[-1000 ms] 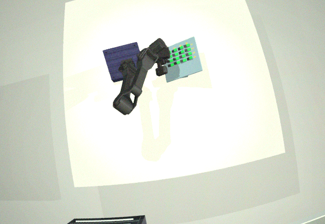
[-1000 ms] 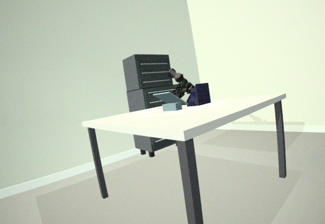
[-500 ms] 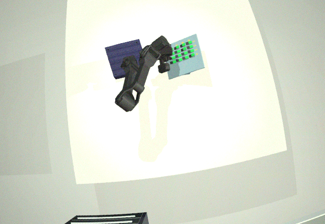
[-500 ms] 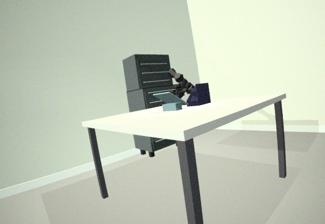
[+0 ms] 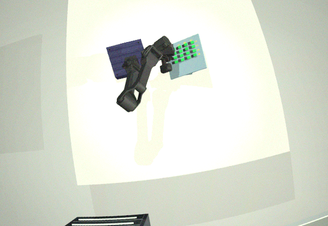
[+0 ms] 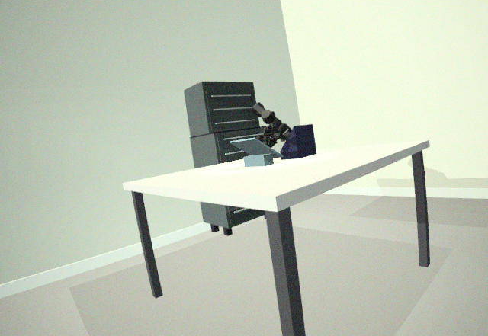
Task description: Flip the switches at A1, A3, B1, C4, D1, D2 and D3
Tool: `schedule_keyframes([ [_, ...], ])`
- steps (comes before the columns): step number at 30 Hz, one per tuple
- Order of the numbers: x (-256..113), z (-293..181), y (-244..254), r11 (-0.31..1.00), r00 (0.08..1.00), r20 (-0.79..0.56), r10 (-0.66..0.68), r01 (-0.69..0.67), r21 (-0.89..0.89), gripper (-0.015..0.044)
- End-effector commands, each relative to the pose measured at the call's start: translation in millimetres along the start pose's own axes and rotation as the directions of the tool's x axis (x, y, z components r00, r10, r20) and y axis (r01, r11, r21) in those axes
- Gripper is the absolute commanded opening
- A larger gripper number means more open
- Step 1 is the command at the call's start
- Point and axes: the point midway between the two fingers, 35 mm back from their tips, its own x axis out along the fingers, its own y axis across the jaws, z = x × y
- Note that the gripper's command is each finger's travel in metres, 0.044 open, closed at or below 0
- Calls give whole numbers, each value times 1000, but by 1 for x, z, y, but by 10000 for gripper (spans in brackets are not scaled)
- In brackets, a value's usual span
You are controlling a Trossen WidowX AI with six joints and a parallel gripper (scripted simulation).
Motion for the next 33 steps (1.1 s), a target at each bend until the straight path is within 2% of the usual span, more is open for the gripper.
schedule_keyframes([
  [1,1,-1,1,1000,1000,-3,4,-4,-6,0],
  [10,-3,0,2,1000,1000,-5,8,-8,1,0],
  [18,-62,2,2,1000,999,-31,8,-8,-6,0],
  [29,-64,4,2,1000,999,-31,7,-7,-6,0],
  [33,-68,43,10,1000,999,-31,8,-8,-5,0],
])
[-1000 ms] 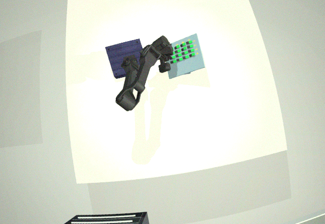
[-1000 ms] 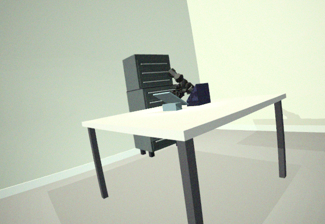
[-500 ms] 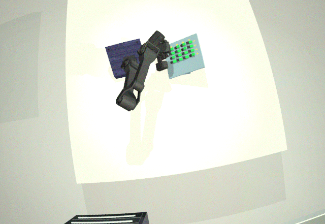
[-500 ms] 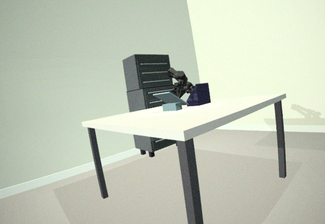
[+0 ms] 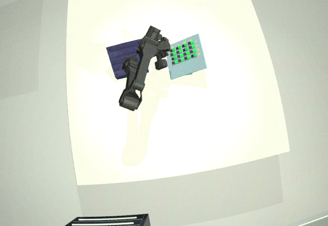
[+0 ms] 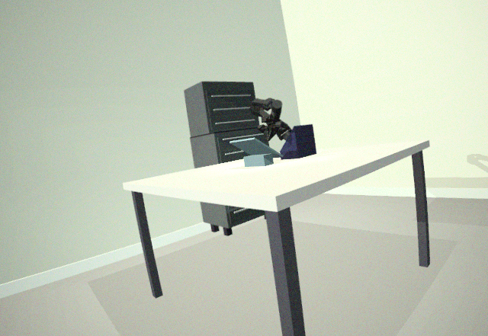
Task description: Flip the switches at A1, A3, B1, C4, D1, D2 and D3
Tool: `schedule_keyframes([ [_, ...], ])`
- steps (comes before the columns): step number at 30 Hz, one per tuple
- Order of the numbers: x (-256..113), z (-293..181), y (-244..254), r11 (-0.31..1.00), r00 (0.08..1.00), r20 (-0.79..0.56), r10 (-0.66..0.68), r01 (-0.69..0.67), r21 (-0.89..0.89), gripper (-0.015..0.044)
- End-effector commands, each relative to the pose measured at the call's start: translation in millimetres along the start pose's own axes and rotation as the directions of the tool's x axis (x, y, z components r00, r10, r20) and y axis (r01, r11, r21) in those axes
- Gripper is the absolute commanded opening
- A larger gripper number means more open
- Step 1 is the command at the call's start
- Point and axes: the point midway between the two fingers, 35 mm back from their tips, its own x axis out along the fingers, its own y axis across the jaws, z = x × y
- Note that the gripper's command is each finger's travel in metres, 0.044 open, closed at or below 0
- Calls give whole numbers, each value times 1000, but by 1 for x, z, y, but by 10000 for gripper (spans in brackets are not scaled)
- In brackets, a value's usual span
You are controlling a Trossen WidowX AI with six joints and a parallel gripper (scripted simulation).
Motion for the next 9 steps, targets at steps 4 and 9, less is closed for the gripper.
schedule_keyframes([
  [4,-7,57,10,1000,1000,2,-1,1,4,0],
  [9,-7,57,10,1000,1000,2,-1,1,4,0],
])
